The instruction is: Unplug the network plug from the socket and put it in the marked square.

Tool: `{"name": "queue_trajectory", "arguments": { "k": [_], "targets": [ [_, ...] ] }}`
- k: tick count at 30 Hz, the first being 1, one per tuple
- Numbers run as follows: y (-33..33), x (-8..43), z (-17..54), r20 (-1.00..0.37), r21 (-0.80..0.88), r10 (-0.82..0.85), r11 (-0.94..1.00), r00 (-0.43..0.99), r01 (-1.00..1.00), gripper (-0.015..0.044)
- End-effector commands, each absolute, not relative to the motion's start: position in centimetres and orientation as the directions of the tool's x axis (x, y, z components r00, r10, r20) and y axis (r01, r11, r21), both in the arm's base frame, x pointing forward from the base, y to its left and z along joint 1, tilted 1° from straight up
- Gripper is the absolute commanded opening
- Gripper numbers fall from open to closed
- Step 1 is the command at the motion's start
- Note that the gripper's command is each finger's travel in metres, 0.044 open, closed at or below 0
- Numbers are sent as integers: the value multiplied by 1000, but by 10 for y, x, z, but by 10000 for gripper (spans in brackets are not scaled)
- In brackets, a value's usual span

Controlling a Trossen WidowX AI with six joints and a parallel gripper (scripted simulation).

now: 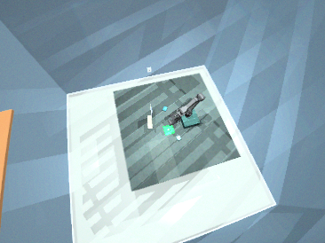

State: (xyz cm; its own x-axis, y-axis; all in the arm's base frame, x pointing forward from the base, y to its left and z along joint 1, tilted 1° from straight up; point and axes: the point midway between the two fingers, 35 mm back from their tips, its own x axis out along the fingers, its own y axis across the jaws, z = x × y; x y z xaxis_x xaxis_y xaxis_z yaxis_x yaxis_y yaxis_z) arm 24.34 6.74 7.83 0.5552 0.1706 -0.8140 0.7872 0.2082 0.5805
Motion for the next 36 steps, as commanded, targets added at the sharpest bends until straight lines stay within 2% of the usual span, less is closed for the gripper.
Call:
{"name": "queue_trajectory", "arguments": {
  "k": [1,35,36],
  "targets": [
    [68,245,85,-812,583,171,208,557,786,156],
    [66,244,187,-800,600,179,209,573,772,156],
    [66,244,187,-800,600,179,209,573,772,182]
  ]
}}
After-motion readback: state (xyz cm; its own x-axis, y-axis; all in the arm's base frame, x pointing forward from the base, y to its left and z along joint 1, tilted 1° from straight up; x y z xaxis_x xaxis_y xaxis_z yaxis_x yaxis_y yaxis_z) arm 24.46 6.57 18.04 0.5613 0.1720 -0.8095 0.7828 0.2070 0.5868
